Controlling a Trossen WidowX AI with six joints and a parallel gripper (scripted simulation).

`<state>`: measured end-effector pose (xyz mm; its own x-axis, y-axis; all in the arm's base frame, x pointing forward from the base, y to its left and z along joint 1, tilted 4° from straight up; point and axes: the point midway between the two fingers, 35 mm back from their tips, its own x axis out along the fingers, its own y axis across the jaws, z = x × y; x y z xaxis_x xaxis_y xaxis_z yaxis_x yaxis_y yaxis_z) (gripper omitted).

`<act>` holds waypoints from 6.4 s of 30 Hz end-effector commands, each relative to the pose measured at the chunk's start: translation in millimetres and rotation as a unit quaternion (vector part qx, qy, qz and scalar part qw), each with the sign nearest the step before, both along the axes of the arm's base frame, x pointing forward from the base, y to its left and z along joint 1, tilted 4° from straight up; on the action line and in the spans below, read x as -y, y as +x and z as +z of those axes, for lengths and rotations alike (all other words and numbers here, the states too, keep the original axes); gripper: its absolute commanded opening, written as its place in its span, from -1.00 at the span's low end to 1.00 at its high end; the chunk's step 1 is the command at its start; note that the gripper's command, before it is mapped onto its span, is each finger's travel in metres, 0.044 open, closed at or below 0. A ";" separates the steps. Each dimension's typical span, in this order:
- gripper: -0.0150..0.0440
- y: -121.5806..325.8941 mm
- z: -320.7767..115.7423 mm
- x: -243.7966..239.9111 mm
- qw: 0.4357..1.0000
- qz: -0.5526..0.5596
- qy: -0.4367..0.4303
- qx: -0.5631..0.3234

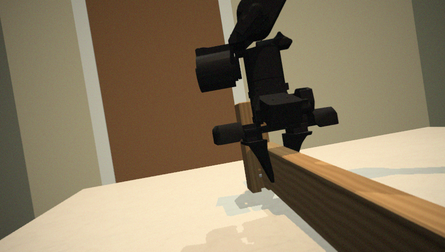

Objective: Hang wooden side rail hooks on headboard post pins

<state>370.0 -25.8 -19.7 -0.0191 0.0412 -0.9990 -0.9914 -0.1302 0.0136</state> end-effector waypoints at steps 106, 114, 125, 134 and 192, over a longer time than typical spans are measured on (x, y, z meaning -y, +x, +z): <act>-0.49 2.2 0.2 12.3 1.000 0.002 -0.001 0.002; -0.49 3.1 -0.7 13.1 1.000 0.002 -0.001 0.002; -0.49 3.2 0.3 14.2 1.000 0.002 -0.001 0.002; -0.49 2.5 1.2 15.3 1.000 0.002 -0.001 0.002; -0.49 3.5 1.2 21.4 1.000 0.002 -0.001 0.002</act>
<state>372.8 -45.9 -21.1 -0.0186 0.0431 -0.9989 -0.9914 -0.1301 0.0129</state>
